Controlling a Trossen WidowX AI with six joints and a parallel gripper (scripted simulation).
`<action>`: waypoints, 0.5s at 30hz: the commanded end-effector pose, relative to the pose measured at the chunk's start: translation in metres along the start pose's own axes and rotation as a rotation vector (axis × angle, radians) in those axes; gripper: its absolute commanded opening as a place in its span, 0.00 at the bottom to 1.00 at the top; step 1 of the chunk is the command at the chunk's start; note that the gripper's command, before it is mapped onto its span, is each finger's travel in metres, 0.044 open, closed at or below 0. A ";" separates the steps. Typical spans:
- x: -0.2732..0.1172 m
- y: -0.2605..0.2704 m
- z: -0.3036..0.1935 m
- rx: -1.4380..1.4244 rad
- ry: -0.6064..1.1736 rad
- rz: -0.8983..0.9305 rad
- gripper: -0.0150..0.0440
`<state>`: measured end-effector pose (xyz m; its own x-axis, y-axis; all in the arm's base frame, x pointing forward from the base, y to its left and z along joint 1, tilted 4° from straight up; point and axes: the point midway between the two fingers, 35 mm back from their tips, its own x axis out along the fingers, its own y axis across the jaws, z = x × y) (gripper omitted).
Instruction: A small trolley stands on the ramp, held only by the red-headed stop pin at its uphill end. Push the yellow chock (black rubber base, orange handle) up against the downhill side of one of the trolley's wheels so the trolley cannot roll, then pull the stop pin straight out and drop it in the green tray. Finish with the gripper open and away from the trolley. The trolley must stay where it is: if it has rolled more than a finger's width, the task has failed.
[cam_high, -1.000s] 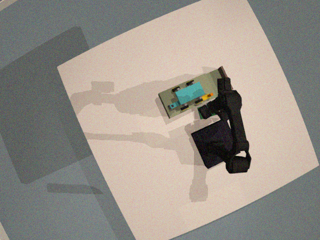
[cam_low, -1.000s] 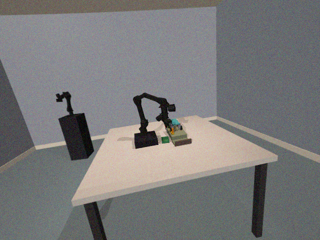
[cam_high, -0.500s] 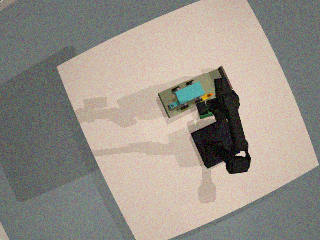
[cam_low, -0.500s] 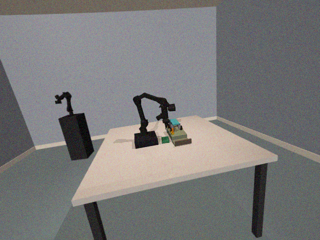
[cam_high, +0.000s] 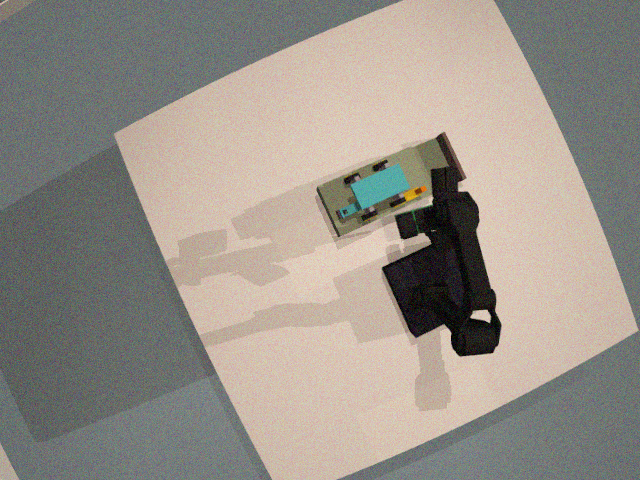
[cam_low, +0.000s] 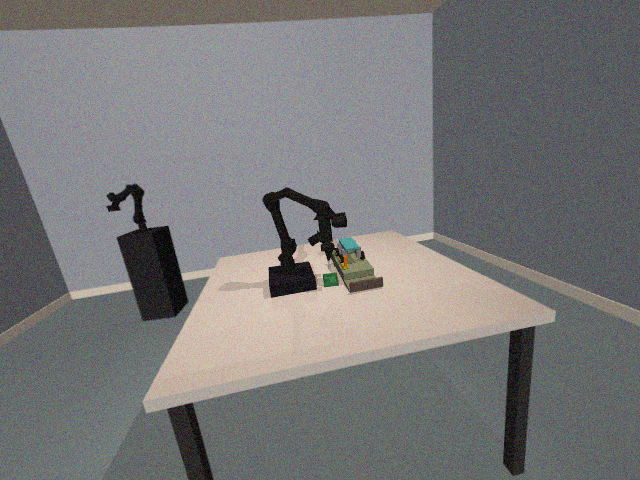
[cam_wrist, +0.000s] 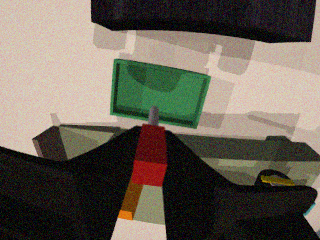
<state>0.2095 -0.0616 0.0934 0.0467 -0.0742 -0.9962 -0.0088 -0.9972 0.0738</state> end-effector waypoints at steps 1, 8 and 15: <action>0.006 0.001 0.001 0.001 0.002 0.053 0.25; 0.029 0.010 0.000 0.001 0.007 0.155 0.25; 0.049 0.020 -0.001 0.001 0.007 0.159 0.25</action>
<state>0.2144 -0.0808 0.0563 0.0639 -0.2270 -0.9718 -0.0230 -0.9739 0.2260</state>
